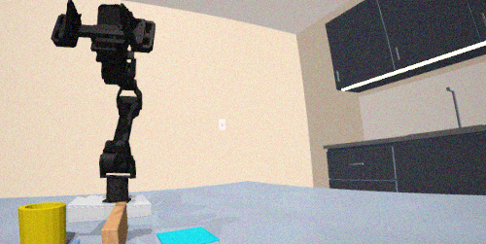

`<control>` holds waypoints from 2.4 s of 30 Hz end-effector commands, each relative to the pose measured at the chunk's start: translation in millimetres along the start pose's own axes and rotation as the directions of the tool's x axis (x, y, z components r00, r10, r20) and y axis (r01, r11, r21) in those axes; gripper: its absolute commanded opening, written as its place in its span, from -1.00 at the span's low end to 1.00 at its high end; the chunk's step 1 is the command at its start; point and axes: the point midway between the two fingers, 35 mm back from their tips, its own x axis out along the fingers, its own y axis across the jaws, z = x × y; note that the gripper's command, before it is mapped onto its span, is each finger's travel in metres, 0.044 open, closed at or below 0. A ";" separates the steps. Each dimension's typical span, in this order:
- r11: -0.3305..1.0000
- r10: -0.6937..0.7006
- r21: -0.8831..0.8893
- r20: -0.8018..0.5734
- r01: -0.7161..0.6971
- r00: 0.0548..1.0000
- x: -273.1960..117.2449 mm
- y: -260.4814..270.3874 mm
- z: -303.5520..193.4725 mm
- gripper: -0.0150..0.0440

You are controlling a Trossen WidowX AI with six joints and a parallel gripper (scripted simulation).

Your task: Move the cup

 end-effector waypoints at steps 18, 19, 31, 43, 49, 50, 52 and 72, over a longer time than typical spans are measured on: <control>0.366 0.041 0.061 -0.998 -0.929 -0.049 -81.6 -65.8 -241.4 0.07; 0.329 0.059 0.115 -0.993 -0.937 -0.102 -88.5 -66.0 -243.2 0.07; 0.316 0.065 0.133 -0.991 -0.939 -0.119 -94.8 -62.7 -243.9 0.07; 0.316 0.065 0.133 -0.991 -0.939 -0.119 -95.8 -61.6 -261.9 0.07; 0.316 0.065 0.133 -0.991 -0.939 -0.119 -97.0 -60.8 -271.7 0.07; 0.316 0.065 0.133 -0.991 -0.939 -0.119 -97.2 -60.7 -273.3 0.07; 0.316 0.065 0.133 -0.991 -0.939 -0.119 -97.7 -60.4 -276.6 0.07; 0.316 0.065 0.134 -0.991 -0.939 -0.119 -103.9 -57.3 -303.9 0.07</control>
